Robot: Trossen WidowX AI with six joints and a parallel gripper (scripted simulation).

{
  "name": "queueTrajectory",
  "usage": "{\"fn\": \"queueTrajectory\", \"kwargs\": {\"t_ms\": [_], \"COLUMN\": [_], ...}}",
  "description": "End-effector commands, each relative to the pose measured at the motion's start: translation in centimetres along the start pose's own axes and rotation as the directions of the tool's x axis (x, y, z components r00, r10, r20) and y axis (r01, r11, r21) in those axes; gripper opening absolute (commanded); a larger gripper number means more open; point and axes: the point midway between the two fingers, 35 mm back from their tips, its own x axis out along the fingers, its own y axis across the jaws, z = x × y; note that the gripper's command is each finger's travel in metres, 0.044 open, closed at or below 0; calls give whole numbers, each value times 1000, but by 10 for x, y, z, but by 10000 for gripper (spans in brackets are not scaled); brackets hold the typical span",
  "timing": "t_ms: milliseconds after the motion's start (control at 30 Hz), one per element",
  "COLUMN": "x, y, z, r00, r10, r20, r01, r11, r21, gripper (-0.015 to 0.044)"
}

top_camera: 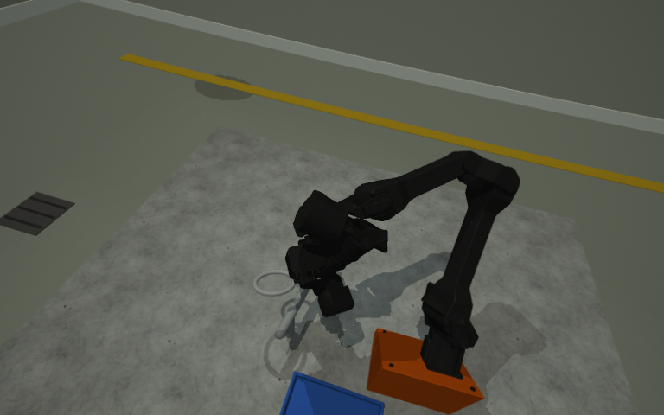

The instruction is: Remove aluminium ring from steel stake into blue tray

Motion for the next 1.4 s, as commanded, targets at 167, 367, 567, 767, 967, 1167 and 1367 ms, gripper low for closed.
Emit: {"fn": "queueTrajectory", "kwargs": {"t_ms": [167,367,567,767,967,1167,1367], "x": [-5,-6,-7,-7,-7,-7,-5], "y": [14,24,34,44,53,57,70], "z": [-2,-4,-7,-11,-14,-16,-2], "r00": [997,993,986,979,969,965,969], "r10": [-48,-73,-96,-119,-141,-150,-115], "r20": [63,98,133,167,201,215,219], "r01": [60,101,146,192,239,257,229], "r11": [977,940,887,818,735,698,752], "r21": [-204,-325,-439,-542,-635,-669,-618], "gripper": [0,0,0,0,0,0,0]}}
